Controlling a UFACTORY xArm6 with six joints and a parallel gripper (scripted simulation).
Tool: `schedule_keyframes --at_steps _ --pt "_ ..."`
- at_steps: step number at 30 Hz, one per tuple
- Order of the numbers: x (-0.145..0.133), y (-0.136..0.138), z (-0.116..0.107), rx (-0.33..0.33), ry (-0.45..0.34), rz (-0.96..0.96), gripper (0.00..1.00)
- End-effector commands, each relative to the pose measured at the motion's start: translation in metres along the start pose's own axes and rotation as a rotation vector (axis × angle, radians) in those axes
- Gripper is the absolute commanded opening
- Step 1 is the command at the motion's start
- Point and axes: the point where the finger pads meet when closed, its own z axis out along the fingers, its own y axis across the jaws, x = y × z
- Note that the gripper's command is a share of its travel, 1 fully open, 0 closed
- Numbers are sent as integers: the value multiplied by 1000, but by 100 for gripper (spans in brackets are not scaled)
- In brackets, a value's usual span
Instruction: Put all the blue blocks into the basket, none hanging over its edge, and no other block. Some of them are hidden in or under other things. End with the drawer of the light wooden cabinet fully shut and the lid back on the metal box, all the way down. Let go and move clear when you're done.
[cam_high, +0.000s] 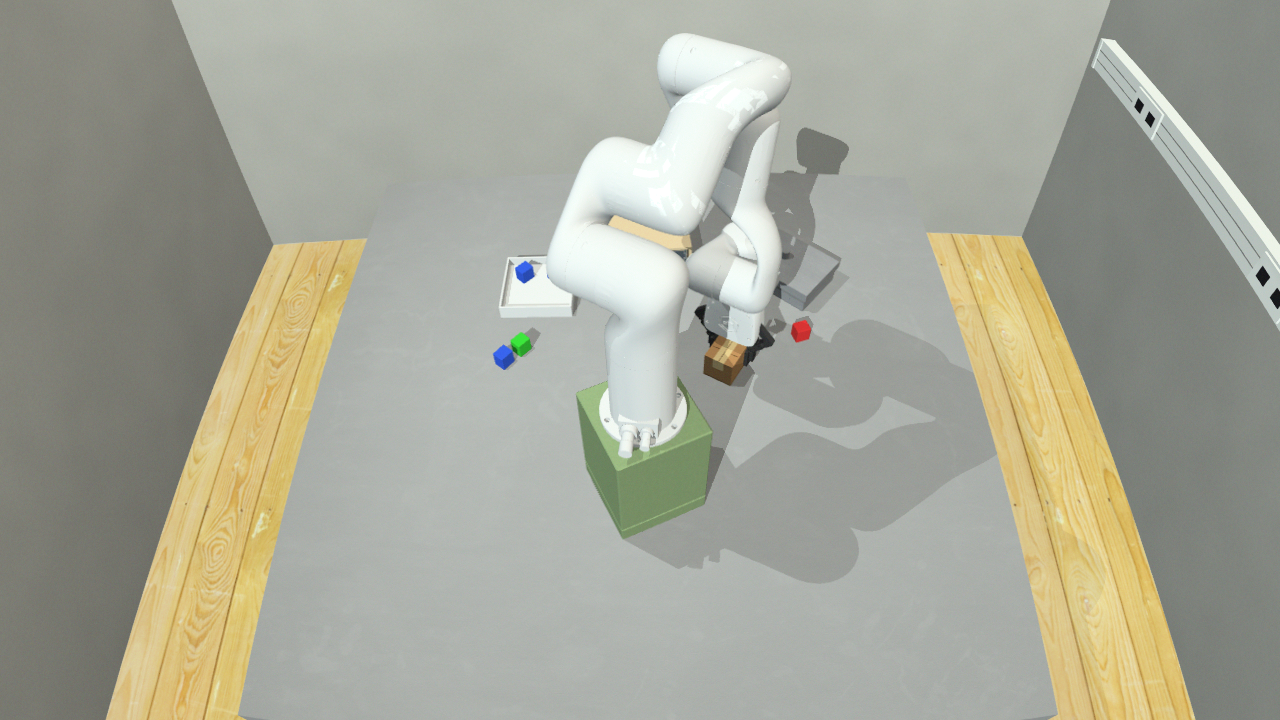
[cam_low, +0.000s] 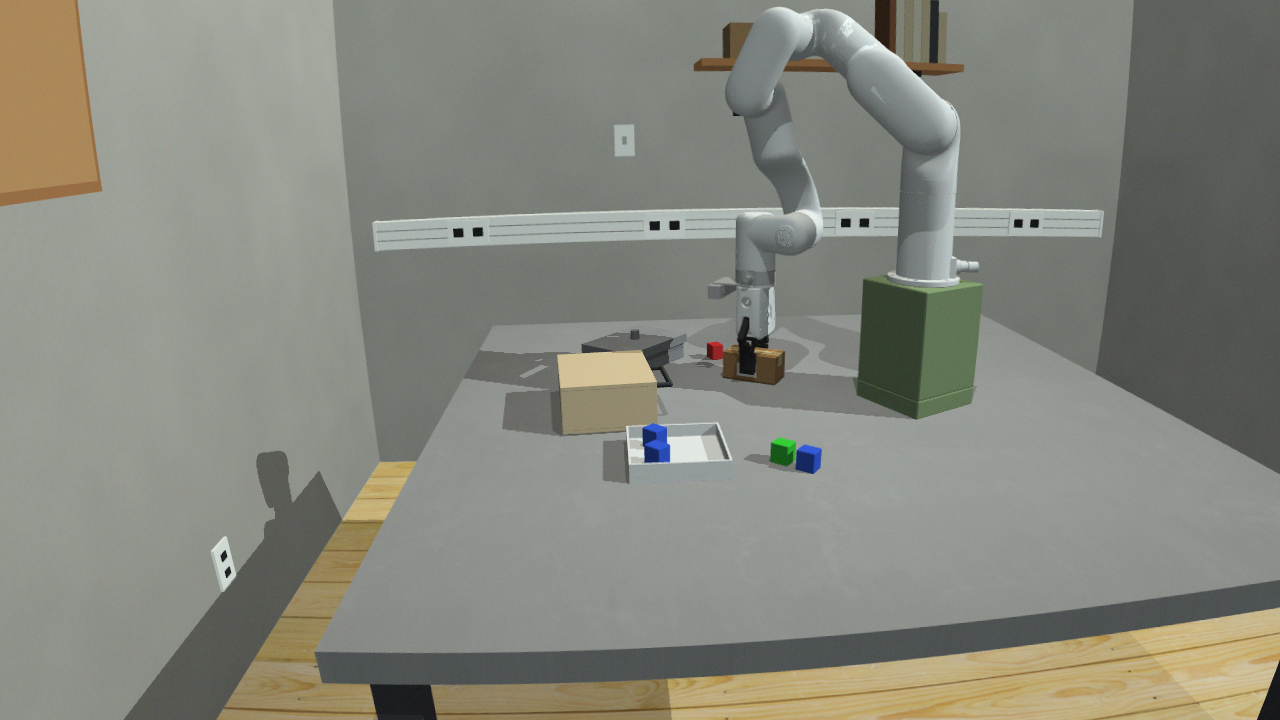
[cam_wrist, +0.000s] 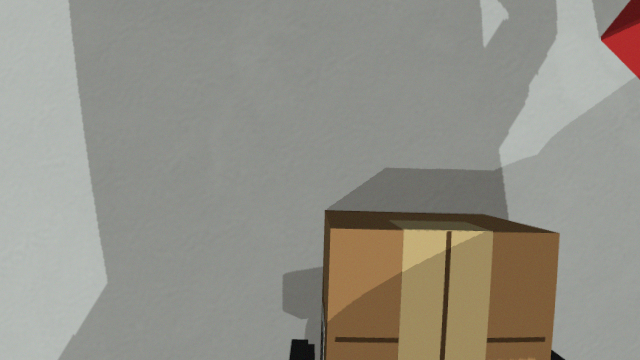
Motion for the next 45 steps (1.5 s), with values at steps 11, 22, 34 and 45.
schedule_keyframes --at_steps 11,22,34,45 --pt "1 0 -18 0 3 0 73" --pt "1 0 -45 0 3 0 73" --pt "1 0 -72 0 3 0 73" --pt "1 0 -90 0 3 0 73"
